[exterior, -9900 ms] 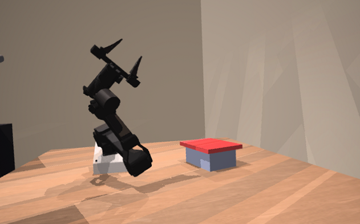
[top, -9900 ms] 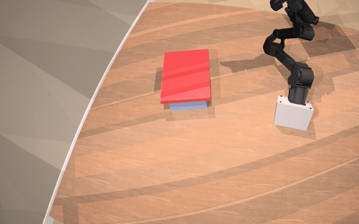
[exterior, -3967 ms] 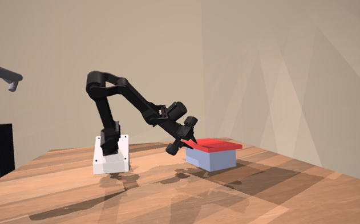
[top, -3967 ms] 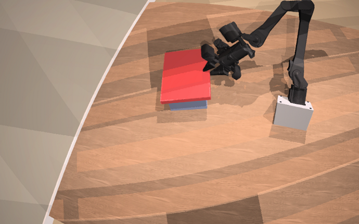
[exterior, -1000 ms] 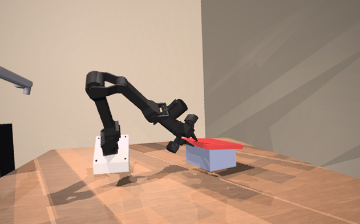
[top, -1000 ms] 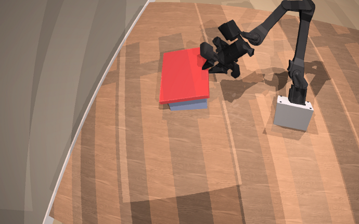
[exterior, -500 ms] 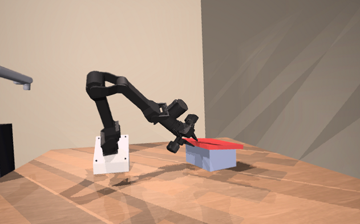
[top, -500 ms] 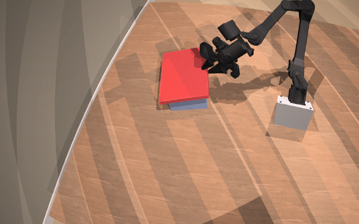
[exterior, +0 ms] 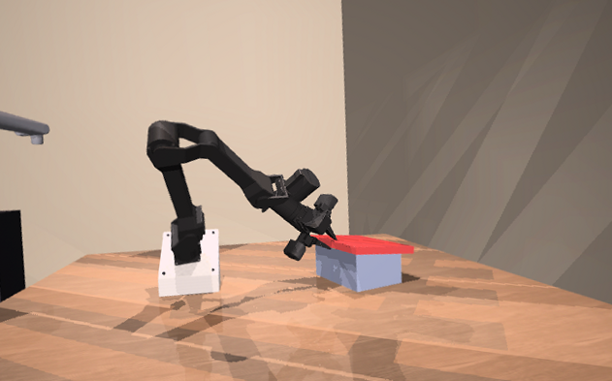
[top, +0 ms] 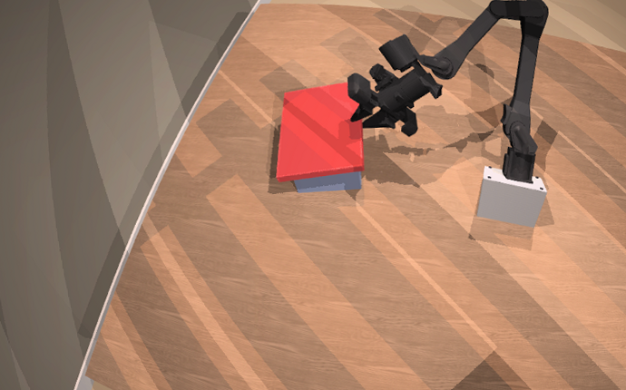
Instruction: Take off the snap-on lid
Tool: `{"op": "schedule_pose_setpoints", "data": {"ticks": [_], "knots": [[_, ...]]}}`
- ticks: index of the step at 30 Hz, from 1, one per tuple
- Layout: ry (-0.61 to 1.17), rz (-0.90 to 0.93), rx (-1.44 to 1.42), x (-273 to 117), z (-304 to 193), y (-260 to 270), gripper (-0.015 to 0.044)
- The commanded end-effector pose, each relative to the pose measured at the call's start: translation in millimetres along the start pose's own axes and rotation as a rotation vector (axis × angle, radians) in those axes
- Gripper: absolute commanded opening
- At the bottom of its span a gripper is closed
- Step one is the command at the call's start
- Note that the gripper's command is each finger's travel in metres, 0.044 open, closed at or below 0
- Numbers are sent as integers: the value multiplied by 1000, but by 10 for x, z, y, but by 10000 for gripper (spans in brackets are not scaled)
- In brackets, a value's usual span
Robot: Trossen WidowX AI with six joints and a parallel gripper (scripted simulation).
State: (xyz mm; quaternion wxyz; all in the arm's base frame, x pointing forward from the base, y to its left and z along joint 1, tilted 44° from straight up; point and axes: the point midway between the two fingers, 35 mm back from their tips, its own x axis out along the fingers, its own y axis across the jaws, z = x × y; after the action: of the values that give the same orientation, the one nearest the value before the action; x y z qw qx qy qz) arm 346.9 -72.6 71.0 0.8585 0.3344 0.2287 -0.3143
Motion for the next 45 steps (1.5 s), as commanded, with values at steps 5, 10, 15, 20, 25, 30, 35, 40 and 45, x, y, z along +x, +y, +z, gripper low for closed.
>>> {"op": "schedule_pose_setpoints", "data": {"ticks": [5,10,15,20,25,30,35,40,45], "knots": [[-2,-1,2,7,3,5,0],[-1,-1,3,-25,0,39,0],[-1,-1,3,-62,0,93,0],[-1,-1,4,-96,0,149,0],[-1,-1,4,-127,0,209,0],[-1,-1,4,-154,0,271,0],[0,-1,4,-179,1,336,0],[0,-1,4,-200,1,404,0],[0,-1,5,-218,1,475,0]]}}
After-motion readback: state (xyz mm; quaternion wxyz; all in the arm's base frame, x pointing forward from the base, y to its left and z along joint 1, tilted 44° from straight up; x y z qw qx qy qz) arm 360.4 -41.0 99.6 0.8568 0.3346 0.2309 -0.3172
